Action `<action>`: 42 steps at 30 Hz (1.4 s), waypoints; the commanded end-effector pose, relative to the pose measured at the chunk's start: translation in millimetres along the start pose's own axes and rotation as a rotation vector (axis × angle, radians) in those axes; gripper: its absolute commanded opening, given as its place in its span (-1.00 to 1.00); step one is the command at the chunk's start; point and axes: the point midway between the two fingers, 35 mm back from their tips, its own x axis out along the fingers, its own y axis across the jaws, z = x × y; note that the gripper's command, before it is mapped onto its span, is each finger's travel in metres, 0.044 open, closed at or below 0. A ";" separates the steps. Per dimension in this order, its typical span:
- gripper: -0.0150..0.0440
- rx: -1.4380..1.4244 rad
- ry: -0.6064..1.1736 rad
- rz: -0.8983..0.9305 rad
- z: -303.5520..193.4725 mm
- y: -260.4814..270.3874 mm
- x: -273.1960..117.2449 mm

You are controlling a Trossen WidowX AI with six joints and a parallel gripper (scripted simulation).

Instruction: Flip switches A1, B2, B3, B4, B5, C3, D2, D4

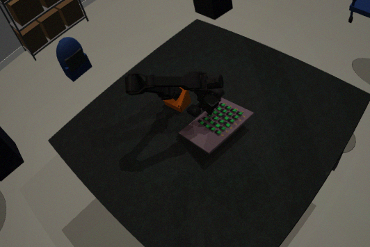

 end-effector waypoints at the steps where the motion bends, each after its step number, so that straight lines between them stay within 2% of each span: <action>1: -0.49 -0.004 -0.002 -0.004 0.1 -0.2 0.9; 40: -0.49 -0.004 -0.002 -0.004 0.2 -0.3 6.2; 42: -0.49 -0.001 -0.003 0.001 0.6 0.9 -2.8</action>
